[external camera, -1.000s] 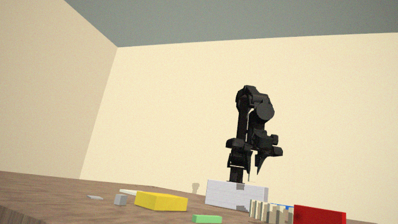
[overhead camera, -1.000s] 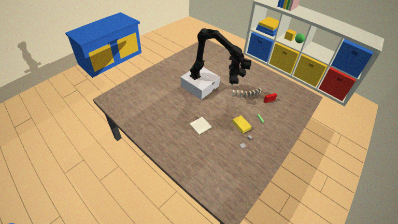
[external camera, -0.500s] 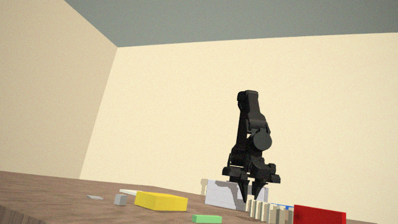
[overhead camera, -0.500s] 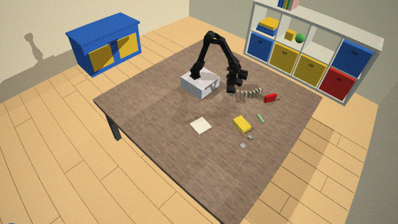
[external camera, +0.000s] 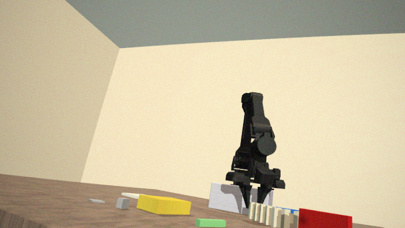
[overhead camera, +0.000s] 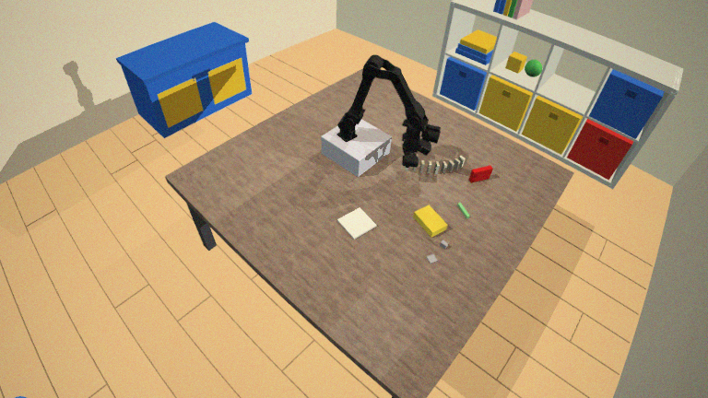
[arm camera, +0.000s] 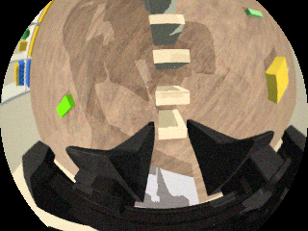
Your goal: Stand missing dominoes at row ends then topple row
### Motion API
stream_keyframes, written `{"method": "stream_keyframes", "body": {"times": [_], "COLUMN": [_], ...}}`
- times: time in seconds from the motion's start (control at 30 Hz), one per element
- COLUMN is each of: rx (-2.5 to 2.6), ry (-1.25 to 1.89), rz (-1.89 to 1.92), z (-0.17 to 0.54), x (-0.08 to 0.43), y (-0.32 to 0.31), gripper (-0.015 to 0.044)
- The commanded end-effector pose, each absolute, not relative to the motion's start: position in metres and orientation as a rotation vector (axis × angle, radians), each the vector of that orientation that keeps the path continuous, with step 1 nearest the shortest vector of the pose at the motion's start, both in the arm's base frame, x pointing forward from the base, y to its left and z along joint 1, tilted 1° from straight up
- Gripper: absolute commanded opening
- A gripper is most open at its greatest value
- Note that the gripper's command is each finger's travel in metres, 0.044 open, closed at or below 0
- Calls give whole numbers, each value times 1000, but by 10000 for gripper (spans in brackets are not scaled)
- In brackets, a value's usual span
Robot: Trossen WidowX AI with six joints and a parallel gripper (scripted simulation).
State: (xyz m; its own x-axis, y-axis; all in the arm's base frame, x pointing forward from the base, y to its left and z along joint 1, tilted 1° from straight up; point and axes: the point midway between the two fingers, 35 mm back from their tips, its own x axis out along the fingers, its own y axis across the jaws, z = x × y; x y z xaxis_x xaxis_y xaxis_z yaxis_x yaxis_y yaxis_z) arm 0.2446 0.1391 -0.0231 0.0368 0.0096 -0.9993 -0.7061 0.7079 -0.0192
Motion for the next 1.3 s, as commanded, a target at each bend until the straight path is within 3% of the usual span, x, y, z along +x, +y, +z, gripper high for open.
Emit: {"method": "stream_keyframes", "body": {"times": [0.0,0.23,0.37,0.63,0.83,1.27], "rx": [-621,-621,-621,-614,-614,161], "ry": [1442,1442,1441,1444,1444,1623], "rz": [606,606,606,606,606,-384], "z": [-23,-23,-14,106,109,60], "x": [245,245,247,241,240,228], "y": [138,138,140,139,139,125], "gripper": [265,440,440,440,440,99]}}
